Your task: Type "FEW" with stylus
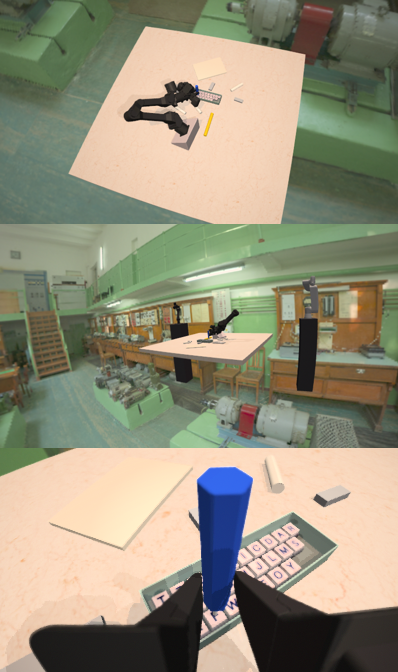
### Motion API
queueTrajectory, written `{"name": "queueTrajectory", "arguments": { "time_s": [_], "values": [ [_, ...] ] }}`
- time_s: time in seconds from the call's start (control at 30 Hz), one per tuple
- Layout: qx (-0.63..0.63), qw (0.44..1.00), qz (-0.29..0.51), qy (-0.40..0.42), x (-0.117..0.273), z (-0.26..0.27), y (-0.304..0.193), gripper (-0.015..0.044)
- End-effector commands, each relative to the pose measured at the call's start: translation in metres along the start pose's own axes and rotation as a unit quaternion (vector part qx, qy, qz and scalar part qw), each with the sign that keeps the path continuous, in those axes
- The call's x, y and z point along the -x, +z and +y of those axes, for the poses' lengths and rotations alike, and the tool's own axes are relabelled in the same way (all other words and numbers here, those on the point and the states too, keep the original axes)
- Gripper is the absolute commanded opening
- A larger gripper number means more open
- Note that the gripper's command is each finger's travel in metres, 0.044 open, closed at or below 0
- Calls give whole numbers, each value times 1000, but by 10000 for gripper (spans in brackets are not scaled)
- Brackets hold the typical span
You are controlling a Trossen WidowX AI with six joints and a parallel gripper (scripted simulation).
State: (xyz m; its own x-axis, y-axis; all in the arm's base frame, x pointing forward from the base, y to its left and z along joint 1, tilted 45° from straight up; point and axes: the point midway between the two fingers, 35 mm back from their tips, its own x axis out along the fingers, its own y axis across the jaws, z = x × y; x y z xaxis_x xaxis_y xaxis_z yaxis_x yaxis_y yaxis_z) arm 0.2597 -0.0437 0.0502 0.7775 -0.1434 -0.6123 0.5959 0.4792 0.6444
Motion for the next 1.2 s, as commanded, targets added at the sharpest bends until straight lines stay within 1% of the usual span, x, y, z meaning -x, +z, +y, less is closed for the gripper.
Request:
{"name": "queueTrajectory", "arguments": {
  "time_s": [0.0,0.73,1.17],
  "values": [
    [-2,1000,-1,-2,-1,-2,-2,81],
    [-3,1000,0,-2,-3,-2,-5,81],
    [-2,1000,-1,-3,16,-2,27,81]
  ]
}}
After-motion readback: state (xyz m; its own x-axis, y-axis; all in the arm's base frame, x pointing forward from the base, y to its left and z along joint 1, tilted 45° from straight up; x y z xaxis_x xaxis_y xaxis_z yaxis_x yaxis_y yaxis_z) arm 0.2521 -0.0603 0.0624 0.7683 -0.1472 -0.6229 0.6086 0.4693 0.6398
